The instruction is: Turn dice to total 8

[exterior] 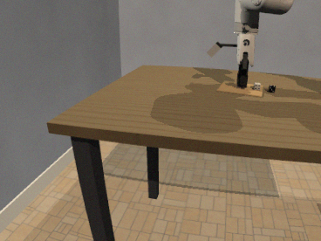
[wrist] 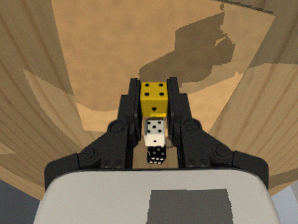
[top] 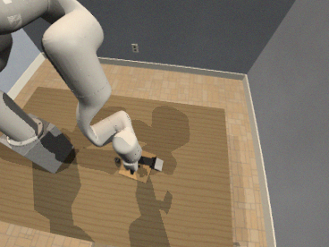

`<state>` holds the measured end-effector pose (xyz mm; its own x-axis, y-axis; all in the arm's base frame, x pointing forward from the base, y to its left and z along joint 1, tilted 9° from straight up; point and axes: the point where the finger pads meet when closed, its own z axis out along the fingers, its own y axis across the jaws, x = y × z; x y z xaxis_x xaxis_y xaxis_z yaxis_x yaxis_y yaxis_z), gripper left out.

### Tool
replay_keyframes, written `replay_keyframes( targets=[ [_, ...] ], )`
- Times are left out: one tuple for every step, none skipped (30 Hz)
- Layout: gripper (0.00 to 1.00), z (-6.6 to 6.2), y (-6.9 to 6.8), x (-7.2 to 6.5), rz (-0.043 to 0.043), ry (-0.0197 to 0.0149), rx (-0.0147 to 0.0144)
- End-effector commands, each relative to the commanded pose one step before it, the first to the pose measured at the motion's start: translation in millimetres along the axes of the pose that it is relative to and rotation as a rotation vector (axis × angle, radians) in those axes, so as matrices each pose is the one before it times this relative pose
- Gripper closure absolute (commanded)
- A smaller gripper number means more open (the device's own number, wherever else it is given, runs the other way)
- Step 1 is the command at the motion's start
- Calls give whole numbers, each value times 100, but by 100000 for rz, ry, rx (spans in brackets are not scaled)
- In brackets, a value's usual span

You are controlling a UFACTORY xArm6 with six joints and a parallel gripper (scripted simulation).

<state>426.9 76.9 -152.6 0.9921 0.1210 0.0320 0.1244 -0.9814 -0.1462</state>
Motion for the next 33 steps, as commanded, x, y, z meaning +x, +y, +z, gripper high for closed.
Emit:
replay_keyframes(
  targets=[
    [85,-66,-7,153,-14,330,-7],
    [85,20,0,0,0,0,0],
    [85,23,0,0,0,0,0],
    [85,26,0,0,0,0,0],
    [85,29,0,0,0,0,0],
    [85,30,0,0,0,0,0],
    [85,31,0,0,0,0,0],
    [85,31,0,0,0,0,0],
    [85,30,0,0,0,0,0],
    [85,29,0,0,0,0,0],
    [85,26,0,0,0,0,0],
    [85,23,0,0,0,0,0],
    [85,20,0,0,0,0,0],
    [85,0,0,0,0,0,0],
    [85,0,0,0,0,0,0],
    [85,16,0,0,0,0,0],
    [85,12,0,0,0,0,0],
    [85,8,0,0,0,0,0],
    [85,4,0,0,0,0,0],
    [85,2,0,0,0,0,0],
    [85,0,0,0,0,0,0],
    [85,0,0,0,0,0,0],
    [85,0,0,0,0,0,0],
    [85,0,0,0,0,0,0],
    [85,0,0,0,0,0,0],
    [85,0,0,0,0,0,0],
    [85,0,0,0,0,0,0],
    [85,0,0,0,0,0,0],
    [85,0,0,0,0,0,0],
    [85,0,0,0,0,0,0],
    [85,0,0,0,0,0,0],
    [85,0,0,0,0,0,0],
    [85,0,0,0,0,0,0]
  ],
)
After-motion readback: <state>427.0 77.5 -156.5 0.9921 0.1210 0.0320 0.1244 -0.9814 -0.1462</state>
